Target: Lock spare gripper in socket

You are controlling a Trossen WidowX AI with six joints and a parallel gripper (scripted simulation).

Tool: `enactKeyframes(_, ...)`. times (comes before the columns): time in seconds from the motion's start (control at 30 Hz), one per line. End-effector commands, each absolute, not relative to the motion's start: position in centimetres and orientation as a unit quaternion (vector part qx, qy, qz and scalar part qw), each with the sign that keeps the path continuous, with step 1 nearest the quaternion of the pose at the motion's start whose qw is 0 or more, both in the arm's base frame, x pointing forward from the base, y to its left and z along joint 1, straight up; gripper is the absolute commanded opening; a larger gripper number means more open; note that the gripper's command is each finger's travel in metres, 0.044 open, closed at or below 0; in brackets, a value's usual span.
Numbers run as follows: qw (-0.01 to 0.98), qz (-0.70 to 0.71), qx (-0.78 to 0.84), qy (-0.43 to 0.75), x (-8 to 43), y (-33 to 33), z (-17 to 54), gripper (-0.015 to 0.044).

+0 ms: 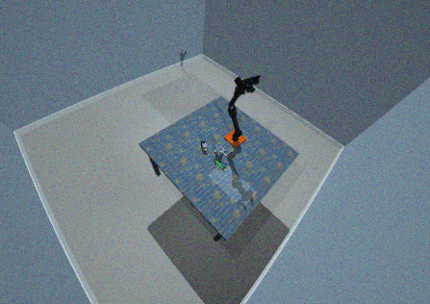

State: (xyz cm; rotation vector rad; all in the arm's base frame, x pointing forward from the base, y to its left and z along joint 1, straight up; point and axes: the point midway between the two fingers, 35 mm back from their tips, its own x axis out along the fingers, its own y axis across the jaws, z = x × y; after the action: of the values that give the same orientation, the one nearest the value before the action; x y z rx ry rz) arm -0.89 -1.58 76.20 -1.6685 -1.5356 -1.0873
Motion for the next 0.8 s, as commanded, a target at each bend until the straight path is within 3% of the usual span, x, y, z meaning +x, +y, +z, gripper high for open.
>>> enactKeyframes(0.0, 0.301, -0.413, -0.636, -0.578, -0.9, -1.3, 76.1, 0.0374)
enactKeyframes(0.1, 0.198, -0.437, -0.690, -0.542, -0.4, 2.6, 75.2, 0.0300)
enactKeyframes(0.4, -0.222, -0.469, -0.756, -0.399, 4.6, 15.1, 69.4, 0.0300)
enactKeyframes(0.63, -0.538, -0.436, -0.654, -0.307, 11.1, 21.6, 62.5, 0.0300)
enactKeyframes(0.77, -0.658, -0.408, -0.568, -0.279, 14.3, 23.4, 58.9, 0.0300)
